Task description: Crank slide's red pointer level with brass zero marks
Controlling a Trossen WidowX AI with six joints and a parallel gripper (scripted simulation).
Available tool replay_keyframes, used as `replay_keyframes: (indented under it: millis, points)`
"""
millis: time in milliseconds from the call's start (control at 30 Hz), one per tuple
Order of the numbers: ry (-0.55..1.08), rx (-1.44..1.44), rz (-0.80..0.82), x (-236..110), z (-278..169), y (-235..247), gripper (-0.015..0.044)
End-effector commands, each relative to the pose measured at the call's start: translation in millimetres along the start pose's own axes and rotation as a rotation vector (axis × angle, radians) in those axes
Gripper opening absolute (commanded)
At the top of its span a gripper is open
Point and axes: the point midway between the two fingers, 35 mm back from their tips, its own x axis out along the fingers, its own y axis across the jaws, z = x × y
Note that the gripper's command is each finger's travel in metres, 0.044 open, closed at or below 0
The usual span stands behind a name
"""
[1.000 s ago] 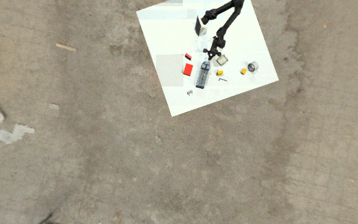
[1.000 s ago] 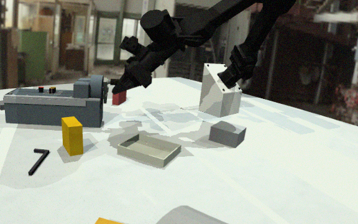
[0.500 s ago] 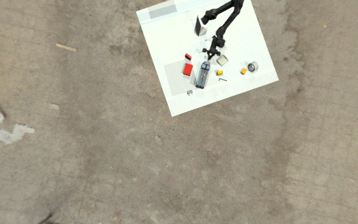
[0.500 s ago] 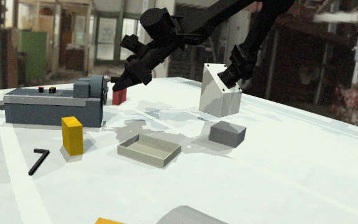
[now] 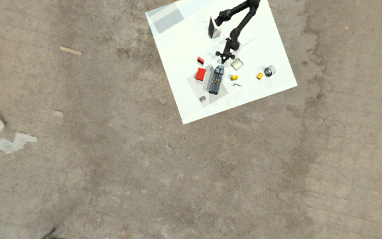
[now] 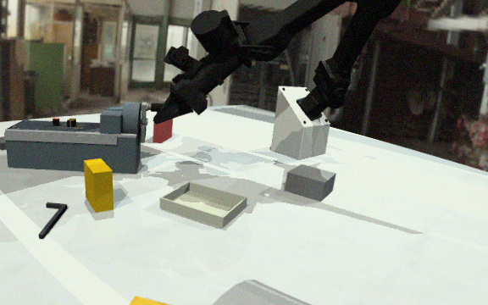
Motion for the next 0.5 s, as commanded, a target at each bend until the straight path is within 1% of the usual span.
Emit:
replay_keyframes:
  millis: [0, 467]
  points:
    - [-0.007, 0.011, -0.017, -1.8, 1.3, -9.2, 0.0000]
    - [-0.007, 0.011, -0.017, -1.2, 0.6, -11.8, 0.0000]
